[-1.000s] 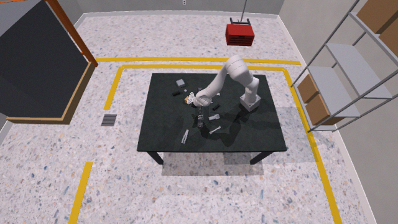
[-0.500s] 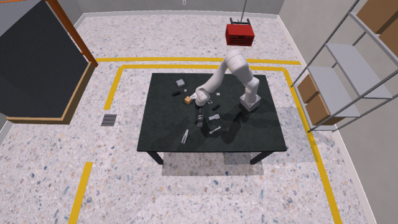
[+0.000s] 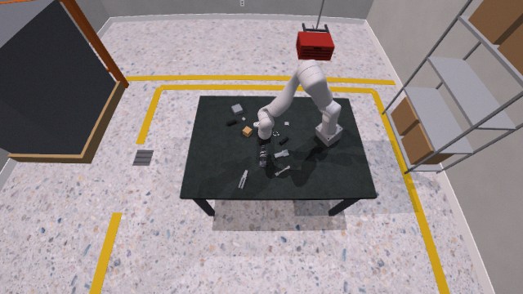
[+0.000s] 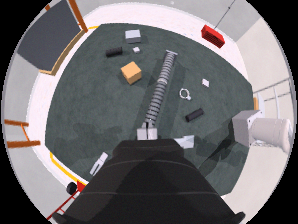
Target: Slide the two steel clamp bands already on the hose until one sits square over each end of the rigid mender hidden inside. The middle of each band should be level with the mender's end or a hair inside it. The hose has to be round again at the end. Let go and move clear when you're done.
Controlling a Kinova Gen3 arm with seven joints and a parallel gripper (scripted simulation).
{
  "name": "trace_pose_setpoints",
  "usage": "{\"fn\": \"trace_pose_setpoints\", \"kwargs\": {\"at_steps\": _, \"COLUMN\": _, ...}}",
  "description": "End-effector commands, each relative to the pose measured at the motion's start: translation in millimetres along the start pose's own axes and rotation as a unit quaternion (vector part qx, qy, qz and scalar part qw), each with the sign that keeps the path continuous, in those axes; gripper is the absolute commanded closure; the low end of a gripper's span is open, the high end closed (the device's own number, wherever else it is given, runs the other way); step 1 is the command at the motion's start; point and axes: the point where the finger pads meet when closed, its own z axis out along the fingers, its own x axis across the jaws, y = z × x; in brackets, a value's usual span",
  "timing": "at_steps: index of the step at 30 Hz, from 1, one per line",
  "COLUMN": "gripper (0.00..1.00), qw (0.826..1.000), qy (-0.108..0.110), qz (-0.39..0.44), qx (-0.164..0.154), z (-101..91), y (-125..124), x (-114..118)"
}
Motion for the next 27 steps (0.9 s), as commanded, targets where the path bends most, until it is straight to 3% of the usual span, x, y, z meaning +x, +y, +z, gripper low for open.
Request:
{"fn": "trace_pose_setpoints", "kwargs": {"at_steps": 1, "gripper": 1.0, "qw": 0.999, "qy": -0.006, "qz": 0.043, "qx": -0.018, "z": -2.7, "y": 2, "x": 1}}
{"fn": "trace_pose_setpoints", "kwargs": {"at_steps": 7, "gripper": 1.0, "qw": 0.994, "qy": -0.011, "qz": 0.098, "qx": -0.041, "z": -4.6, "y": 12, "x": 0}}
{"fn": "trace_pose_setpoints", "kwargs": {"at_steps": 27, "gripper": 1.0, "qw": 0.982, "qy": -0.017, "qz": 0.171, "qx": -0.073, "z": -8.4, "y": 26, "x": -3}}
